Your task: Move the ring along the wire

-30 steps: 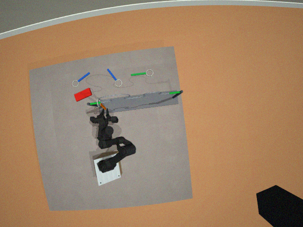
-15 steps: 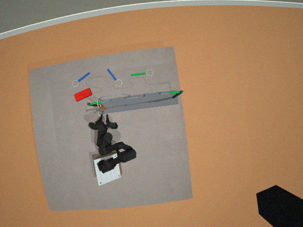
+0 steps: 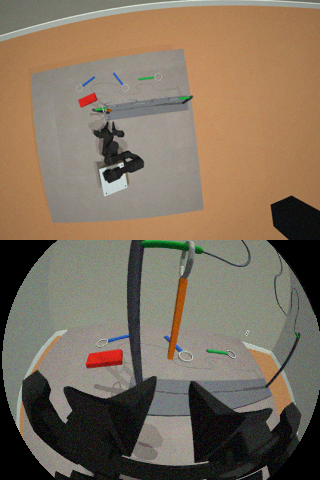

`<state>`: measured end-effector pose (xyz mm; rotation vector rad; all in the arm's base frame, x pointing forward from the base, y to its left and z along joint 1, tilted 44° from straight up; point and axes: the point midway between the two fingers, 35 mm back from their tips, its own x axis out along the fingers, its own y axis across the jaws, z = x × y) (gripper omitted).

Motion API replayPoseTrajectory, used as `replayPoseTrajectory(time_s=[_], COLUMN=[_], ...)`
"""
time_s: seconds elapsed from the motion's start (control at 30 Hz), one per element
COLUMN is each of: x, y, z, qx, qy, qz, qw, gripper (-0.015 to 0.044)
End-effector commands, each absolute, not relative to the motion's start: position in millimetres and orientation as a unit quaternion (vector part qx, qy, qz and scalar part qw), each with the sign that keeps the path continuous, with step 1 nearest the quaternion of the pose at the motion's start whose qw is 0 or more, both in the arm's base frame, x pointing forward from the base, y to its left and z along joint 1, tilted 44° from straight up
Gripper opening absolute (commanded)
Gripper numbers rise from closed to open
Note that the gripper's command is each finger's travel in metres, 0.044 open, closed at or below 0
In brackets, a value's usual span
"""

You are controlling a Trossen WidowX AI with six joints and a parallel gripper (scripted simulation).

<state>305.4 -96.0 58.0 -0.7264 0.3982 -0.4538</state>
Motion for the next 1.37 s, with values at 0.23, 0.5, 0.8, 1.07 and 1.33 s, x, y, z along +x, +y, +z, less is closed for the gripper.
replayPoseTrajectory(time_s=[0.23,0.5,0.8,1.07,1.33], x=[304.6,268.9,265.1,265.1,265.1], y=[-95.4,-73.1,-71.6,-71.6,-71.6], z=[58.3,62.3,62.0,62.0,62.0], qx=[-0.350,-0.362,-0.364,-0.364,-0.364], qy=[0.193,0.236,0.240,0.240,0.240], qz=[-0.218,-0.201,-0.199,-0.199,-0.199], qw=[0.890,0.879,0.878,0.878,0.878], gripper=[0.0186,0.0396,0.0440,0.0440,0.0440])
